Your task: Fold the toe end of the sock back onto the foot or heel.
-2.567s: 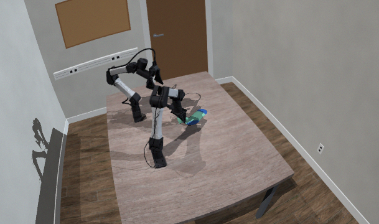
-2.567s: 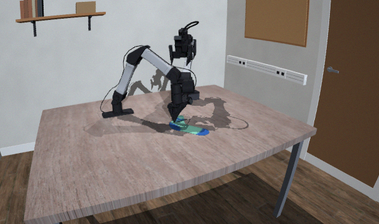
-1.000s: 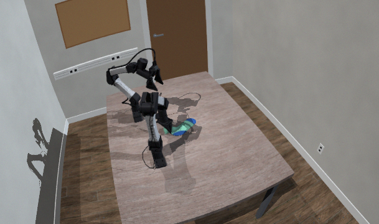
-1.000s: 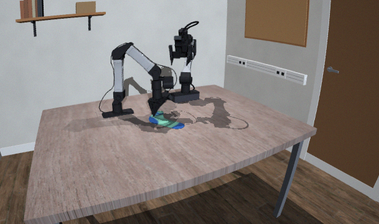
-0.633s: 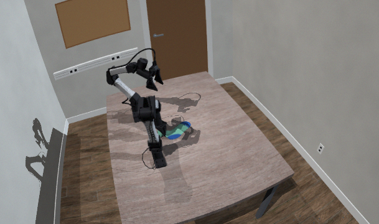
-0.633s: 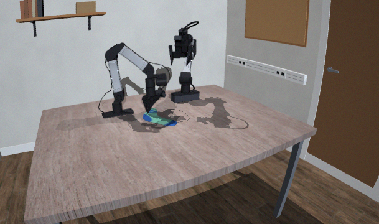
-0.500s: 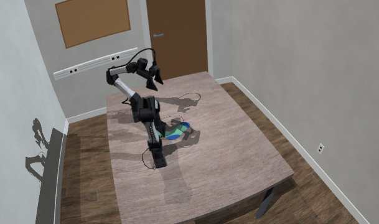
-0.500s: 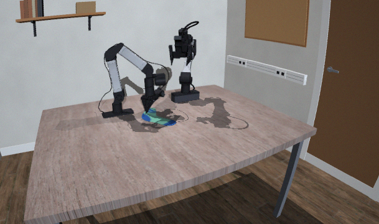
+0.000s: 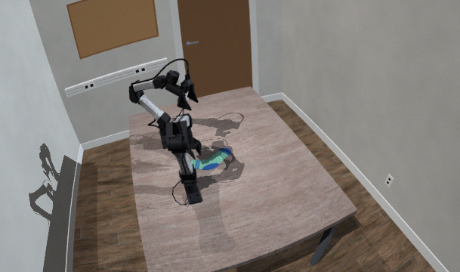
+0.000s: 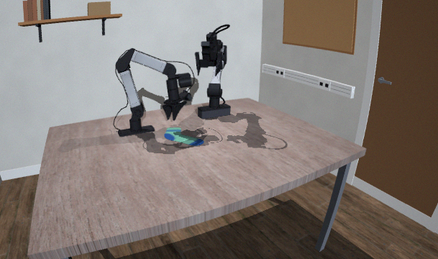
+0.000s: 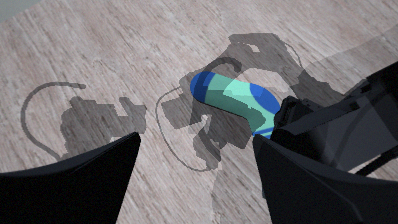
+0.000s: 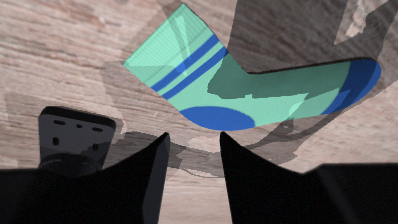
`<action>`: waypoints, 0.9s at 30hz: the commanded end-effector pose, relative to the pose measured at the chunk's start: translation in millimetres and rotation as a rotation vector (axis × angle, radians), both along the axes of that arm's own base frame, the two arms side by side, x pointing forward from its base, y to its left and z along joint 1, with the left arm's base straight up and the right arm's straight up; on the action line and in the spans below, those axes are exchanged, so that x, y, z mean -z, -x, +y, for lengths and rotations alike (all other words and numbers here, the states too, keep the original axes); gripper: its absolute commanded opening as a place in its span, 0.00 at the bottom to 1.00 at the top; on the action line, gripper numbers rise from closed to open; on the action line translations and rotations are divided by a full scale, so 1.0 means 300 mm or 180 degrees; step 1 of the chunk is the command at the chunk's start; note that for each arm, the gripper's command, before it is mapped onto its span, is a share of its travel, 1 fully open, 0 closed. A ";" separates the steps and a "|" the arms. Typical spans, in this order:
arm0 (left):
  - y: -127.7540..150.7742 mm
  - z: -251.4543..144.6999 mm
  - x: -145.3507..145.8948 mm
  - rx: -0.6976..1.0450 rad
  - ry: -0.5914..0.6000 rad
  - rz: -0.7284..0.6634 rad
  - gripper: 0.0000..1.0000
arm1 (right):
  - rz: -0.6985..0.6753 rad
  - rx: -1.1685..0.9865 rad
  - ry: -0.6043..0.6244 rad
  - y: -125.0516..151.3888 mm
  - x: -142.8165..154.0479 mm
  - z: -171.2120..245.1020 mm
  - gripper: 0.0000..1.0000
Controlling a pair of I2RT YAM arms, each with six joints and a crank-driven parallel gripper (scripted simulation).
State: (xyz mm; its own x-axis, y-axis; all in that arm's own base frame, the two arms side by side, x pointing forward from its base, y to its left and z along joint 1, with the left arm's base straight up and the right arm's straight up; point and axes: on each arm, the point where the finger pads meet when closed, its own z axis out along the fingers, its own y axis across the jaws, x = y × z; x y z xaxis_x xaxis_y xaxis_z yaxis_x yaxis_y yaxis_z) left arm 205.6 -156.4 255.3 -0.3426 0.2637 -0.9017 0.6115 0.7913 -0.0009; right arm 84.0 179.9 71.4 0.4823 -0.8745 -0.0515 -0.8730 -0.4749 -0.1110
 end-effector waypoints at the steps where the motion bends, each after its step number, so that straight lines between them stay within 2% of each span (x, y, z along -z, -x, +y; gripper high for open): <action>1: 0.005 -0.005 0.007 0.0025 -0.0020 0.0011 1.00 | 0.0019 0.0091 0.0073 0.011 -0.067 -0.031 0.34; 6: 0.005 -0.005 0.007 0.0025 -0.0020 0.0011 1.00 | 0.0164 0.0581 0.0105 0.019 -0.073 -0.040 0.34; 8: 0.005 -0.005 0.007 0.0025 -0.0020 0.0011 1.00 | 0.0128 0.0787 -0.0035 -0.003 -0.067 -0.032 0.34; 10: 0.005 -0.005 0.007 0.0025 -0.0020 0.0011 1.00 | 0.0019 0.1037 -0.0269 -0.047 -0.070 -0.014 0.34; 14: 0.005 -0.005 0.007 0.0025 -0.0020 0.0011 1.00 | -0.0221 0.1888 -0.0685 -0.182 -0.152 0.012 0.34; 15: 0.005 -0.005 0.007 0.0025 -0.0020 0.0011 1.00 | -0.0207 0.2112 -0.0678 -0.197 -0.156 0.006 0.34; 17: 0.005 -0.005 0.007 0.0025 -0.0020 0.0011 1.00 | -0.0207 0.2112 -0.0678 -0.197 -0.156 0.006 0.34; 27: 0.005 -0.005 0.007 0.0025 -0.0020 0.0011 1.00 | 0.0206 0.4136 -0.0569 -0.237 -0.127 0.065 0.34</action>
